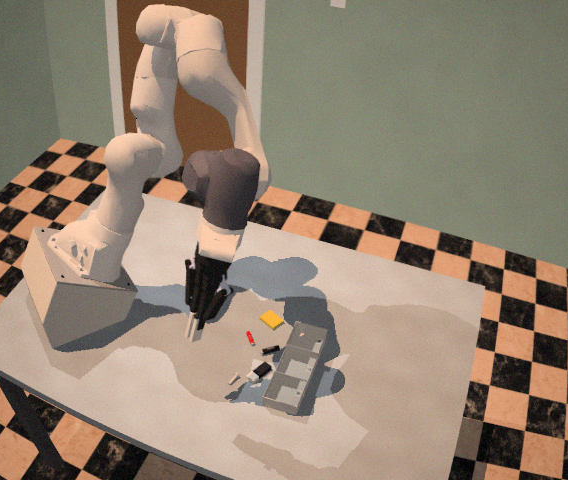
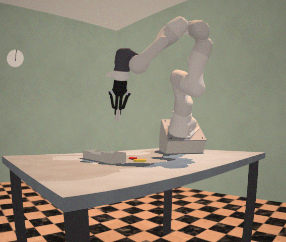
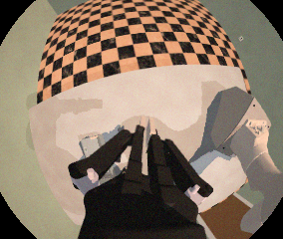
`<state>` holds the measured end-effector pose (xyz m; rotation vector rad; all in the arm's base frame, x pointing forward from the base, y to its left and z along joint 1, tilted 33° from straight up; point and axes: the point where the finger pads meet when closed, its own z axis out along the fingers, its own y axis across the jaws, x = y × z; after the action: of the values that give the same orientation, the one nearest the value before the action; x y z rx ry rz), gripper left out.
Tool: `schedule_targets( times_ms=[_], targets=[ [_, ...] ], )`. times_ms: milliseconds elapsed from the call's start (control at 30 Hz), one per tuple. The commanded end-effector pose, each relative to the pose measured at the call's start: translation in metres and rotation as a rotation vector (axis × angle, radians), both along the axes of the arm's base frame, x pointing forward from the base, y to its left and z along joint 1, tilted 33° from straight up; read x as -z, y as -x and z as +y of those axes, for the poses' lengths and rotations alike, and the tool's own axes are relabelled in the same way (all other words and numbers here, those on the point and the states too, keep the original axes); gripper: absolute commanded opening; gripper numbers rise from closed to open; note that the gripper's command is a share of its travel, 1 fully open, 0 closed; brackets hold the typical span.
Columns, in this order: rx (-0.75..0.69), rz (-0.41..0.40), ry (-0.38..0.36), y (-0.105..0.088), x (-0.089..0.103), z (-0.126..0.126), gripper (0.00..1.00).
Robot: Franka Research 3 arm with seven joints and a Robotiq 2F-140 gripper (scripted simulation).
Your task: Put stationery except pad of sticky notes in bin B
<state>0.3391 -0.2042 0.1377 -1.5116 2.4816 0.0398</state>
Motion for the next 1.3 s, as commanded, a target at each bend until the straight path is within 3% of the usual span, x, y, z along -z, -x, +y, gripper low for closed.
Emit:
schedule_targets(
  times_ms=[0,1267],
  targets=[
    [-0.153,-0.032,0.015,-0.002,-0.003,0.003,0.05],
    [-0.784,-0.229,0.091,-0.033,-0.031,0.044,0.05]
  ],
)
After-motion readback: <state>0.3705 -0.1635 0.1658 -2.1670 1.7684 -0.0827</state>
